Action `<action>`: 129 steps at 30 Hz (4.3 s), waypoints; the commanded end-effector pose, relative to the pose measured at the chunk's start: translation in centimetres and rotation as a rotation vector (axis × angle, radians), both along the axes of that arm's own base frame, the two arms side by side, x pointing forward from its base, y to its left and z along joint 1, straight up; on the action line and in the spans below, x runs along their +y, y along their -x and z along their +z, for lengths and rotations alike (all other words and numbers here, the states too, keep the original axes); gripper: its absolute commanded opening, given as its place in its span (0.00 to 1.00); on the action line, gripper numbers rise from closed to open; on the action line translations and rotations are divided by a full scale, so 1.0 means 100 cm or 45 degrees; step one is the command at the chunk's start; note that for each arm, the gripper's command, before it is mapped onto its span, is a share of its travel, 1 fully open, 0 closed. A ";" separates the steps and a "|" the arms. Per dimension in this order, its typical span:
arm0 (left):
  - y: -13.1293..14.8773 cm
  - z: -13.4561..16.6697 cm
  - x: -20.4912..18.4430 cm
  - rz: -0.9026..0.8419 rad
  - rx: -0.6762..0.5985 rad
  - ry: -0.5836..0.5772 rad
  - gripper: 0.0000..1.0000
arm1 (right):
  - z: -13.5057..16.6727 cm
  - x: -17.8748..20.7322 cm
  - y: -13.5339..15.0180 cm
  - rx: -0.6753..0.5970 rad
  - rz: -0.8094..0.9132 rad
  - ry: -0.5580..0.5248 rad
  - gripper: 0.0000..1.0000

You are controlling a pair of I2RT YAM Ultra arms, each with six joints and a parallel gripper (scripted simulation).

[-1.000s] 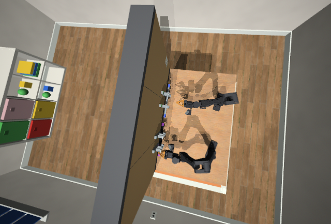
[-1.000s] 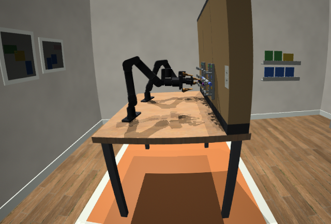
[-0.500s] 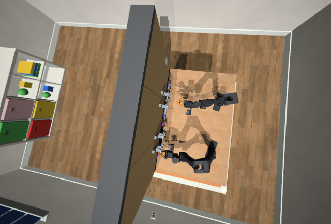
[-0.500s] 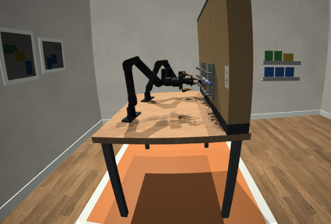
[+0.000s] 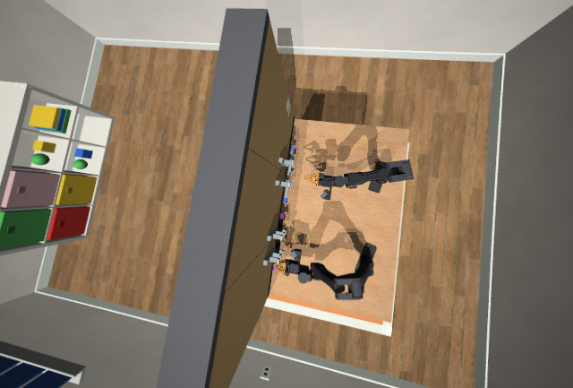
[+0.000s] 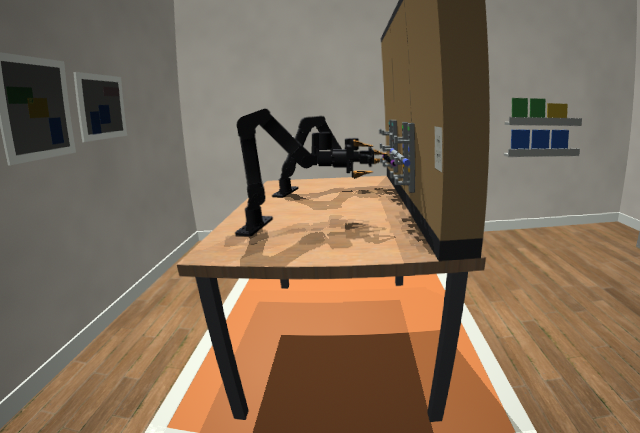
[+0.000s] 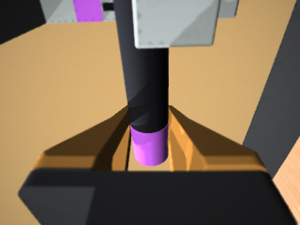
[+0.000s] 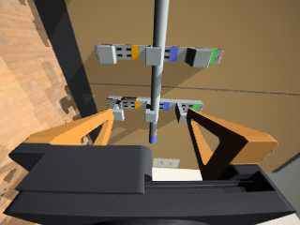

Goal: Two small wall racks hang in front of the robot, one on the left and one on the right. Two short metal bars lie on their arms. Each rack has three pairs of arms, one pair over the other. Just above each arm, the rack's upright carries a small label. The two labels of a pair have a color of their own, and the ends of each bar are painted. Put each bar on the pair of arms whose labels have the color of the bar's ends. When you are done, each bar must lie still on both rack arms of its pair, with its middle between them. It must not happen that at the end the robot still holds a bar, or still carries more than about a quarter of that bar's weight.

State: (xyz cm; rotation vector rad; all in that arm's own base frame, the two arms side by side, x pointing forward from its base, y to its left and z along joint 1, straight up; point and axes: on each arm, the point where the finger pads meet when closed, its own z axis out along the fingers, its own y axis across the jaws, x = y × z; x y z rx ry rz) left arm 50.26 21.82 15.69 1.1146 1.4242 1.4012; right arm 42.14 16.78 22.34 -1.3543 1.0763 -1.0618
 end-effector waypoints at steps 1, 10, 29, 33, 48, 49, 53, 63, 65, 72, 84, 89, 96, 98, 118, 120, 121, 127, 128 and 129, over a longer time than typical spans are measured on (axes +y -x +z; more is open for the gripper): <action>-0.001 0.008 -0.004 -0.005 -0.052 0.019 0.00 | 0.018 -0.006 0.003 -0.054 -0.008 -0.047 1.00; -0.001 0.006 -0.004 -0.005 -0.052 0.019 0.00 | 0.018 -0.006 0.003 -0.054 -0.008 -0.047 1.00; -0.001 0.002 -0.004 -0.005 -0.052 0.019 0.00 | 0.018 -0.006 0.003 -0.054 -0.008 -0.047 1.00; -0.001 0.001 -0.004 -0.005 -0.052 0.019 0.00 | 0.018 -0.006 0.003 -0.054 -0.008 -0.047 1.00; -0.001 -0.002 -0.004 -0.005 -0.052 0.019 0.00 | 0.018 -0.006 0.003 -0.054 -0.008 -0.047 1.00; -0.001 -0.002 -0.004 -0.005 -0.052 0.019 0.00 | 0.018 -0.006 0.003 -0.054 -0.008 -0.047 1.00; -0.001 -0.003 -0.004 -0.005 -0.052 0.019 0.00 | 0.018 -0.006 0.003 -0.054 -0.008 -0.047 1.00; -0.001 -0.005 -0.004 -0.005 -0.052 0.019 0.00 | 0.018 -0.006 0.003 -0.054 -0.008 -0.047 1.00; -0.001 -0.005 -0.004 -0.005 -0.052 0.019 0.00 | 0.018 -0.006 0.003 -0.054 -0.008 -0.047 1.00; -0.001 -0.006 -0.004 -0.005 -0.052 0.019 0.00 | 0.018 -0.006 0.003 -0.054 -0.008 -0.047 1.00; -0.001 -0.009 -0.004 -0.005 -0.052 0.019 0.00 | 0.018 -0.006 0.003 -0.054 -0.008 -0.047 1.00; -0.001 -0.010 -0.004 -0.005 -0.052 0.019 0.00 | 0.018 -0.006 0.003 -0.054 -0.008 -0.047 1.00; -0.001 -0.012 -0.004 -0.005 -0.052 0.019 0.00 | 0.018 -0.006 0.003 -0.054 -0.008 -0.047 1.00; -0.001 -0.012 -0.004 -0.005 -0.052 0.019 0.00 | 0.018 -0.006 0.003 -0.054 -0.008 -0.047 1.00; -0.001 -0.016 -0.004 -0.005 -0.052 0.019 0.00 | 0.018 -0.006 0.003 -0.054 -0.008 -0.047 1.00; -0.001 -0.016 -0.004 -0.005 -0.052 0.019 0.00 | 0.018 -0.006 0.003 -0.054 -0.008 -0.047 1.00; -0.001 -0.016 -0.004 -0.005 -0.052 0.019 0.00 | 0.018 -0.006 0.003 -0.054 -0.008 -0.047 1.00; -0.001 -0.016 -0.004 -0.005 -0.052 0.019 0.10 | 0.018 -0.006 0.003 -0.054 -0.008 -0.047 1.00; -0.001 -0.016 -0.004 -0.005 -0.052 0.019 0.12 | 0.018 -0.006 0.003 -0.054 -0.008 -0.047 1.00; -0.001 -0.016 -0.004 -0.005 -0.052 0.019 0.14 | 0.018 -0.006 0.003 -0.054 -0.008 -0.047 1.00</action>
